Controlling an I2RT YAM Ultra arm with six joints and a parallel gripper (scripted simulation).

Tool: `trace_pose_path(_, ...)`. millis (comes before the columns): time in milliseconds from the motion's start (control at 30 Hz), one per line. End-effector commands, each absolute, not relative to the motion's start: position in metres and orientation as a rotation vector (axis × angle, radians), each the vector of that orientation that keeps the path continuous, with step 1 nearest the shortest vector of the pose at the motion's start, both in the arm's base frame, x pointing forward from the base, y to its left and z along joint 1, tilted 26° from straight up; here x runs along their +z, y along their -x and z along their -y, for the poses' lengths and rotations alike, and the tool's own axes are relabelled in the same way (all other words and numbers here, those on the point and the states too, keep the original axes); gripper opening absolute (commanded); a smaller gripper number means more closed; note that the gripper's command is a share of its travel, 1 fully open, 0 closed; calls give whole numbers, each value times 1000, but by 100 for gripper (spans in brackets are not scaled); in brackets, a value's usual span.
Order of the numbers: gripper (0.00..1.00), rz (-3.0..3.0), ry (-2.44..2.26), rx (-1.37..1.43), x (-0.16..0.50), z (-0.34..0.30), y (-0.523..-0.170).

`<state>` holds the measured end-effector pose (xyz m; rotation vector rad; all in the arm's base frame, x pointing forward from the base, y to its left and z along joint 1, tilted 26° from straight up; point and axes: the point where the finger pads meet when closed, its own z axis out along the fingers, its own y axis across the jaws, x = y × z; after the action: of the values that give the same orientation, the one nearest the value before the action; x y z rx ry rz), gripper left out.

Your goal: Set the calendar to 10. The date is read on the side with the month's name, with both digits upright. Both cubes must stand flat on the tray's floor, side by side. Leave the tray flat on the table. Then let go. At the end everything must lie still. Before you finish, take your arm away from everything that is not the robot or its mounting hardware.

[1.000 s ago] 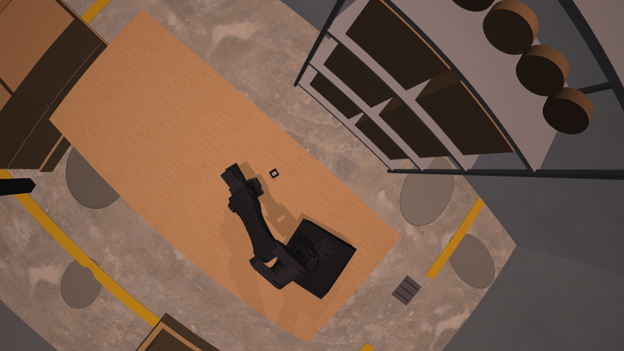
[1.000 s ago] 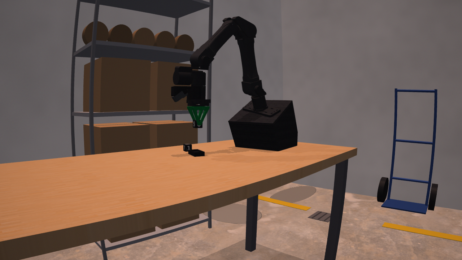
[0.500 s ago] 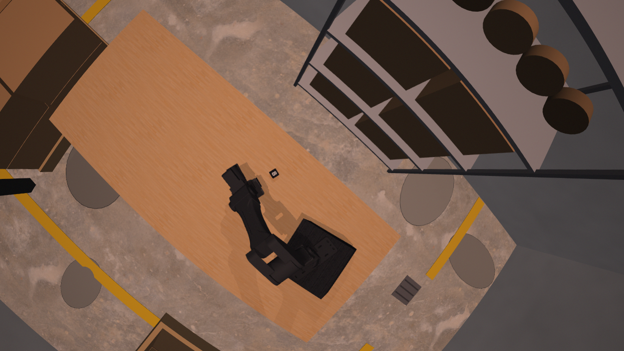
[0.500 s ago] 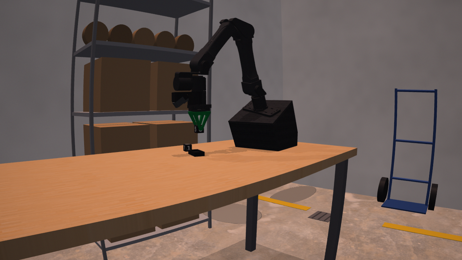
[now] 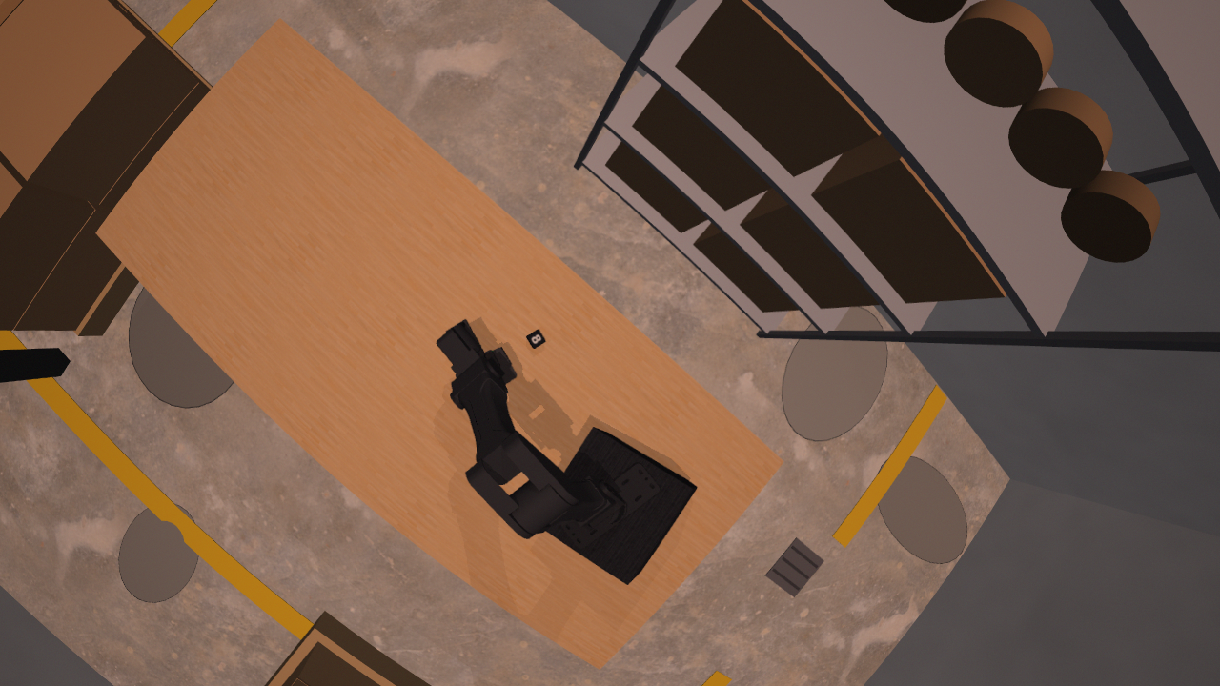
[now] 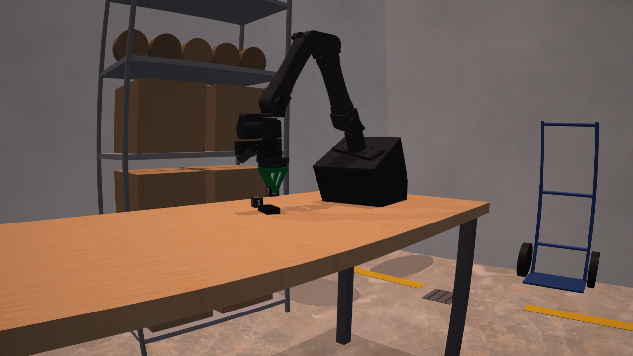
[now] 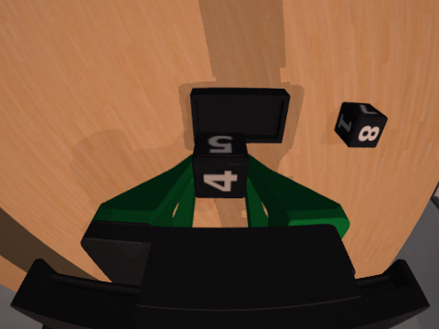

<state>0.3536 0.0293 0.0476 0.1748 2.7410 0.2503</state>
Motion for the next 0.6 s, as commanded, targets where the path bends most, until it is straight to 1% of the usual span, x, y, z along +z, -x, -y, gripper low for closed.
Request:
trace_pose_path(0,26,-2695,-170,245,53,-28,-364)
trace_pose_path(567,26,-2695,-170,245,50,-29,-365)
